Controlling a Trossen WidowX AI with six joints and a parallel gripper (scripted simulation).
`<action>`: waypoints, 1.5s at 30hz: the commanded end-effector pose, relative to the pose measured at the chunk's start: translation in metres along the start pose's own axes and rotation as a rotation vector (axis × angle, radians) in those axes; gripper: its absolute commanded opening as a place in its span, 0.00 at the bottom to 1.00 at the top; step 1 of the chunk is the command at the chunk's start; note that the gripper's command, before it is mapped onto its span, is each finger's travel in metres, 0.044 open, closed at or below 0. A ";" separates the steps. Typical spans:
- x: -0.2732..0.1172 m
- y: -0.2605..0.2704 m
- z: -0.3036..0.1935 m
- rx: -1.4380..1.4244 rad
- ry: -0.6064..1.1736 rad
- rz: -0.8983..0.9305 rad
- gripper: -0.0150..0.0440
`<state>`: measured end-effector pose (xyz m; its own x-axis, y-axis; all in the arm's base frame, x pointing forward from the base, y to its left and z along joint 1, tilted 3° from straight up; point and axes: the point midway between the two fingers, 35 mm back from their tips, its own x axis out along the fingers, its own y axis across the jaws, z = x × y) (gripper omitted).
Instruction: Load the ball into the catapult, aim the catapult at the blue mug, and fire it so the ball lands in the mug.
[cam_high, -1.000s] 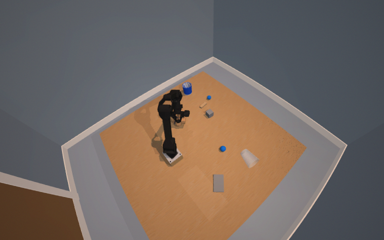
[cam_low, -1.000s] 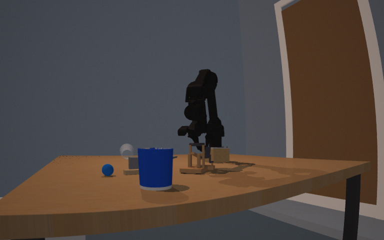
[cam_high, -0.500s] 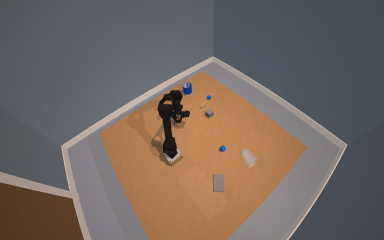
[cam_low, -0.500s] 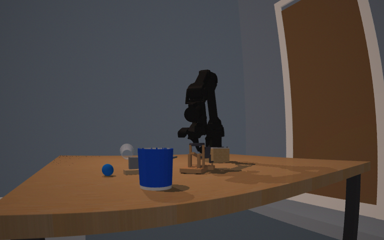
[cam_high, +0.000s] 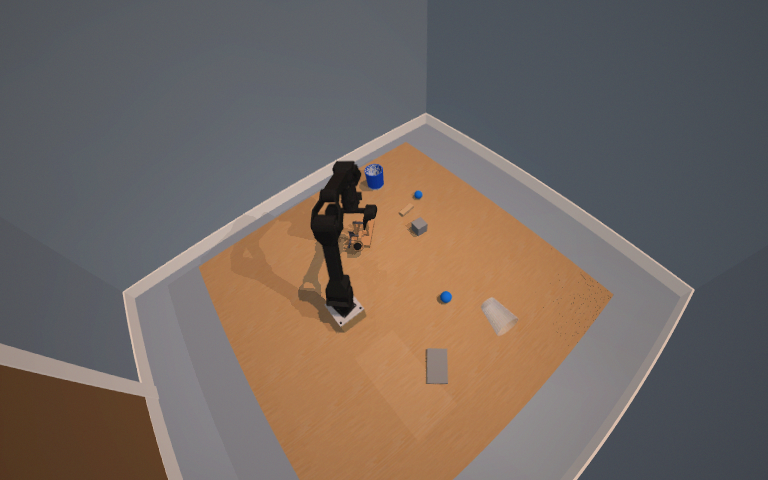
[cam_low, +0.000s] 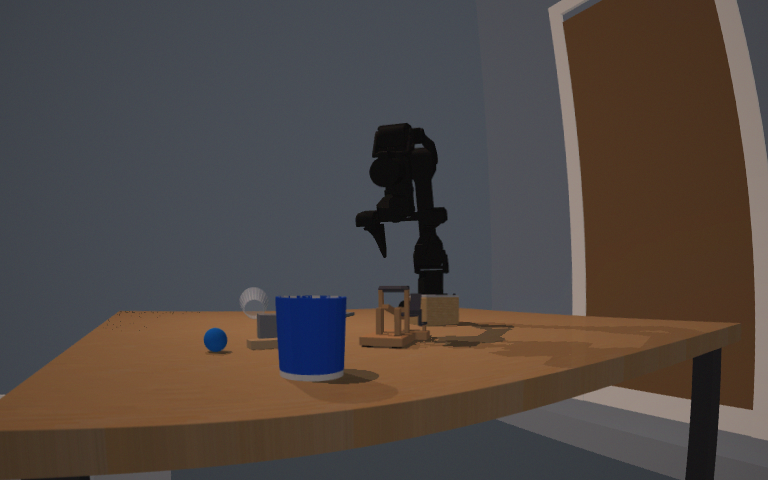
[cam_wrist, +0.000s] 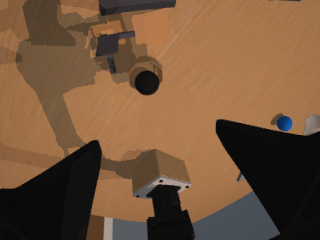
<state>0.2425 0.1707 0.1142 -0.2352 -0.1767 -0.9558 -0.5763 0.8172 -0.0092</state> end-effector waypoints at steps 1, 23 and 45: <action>0.000 0.000 0.002 0.000 -0.006 0.000 1.00; -0.107 -0.001 0.200 -0.064 -0.744 0.012 1.00; -0.176 -0.006 0.262 -0.096 -1.078 -0.007 1.00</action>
<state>0.4917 0.3396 0.2064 0.5557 0.4297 -0.7117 -0.6410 0.7666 -0.0378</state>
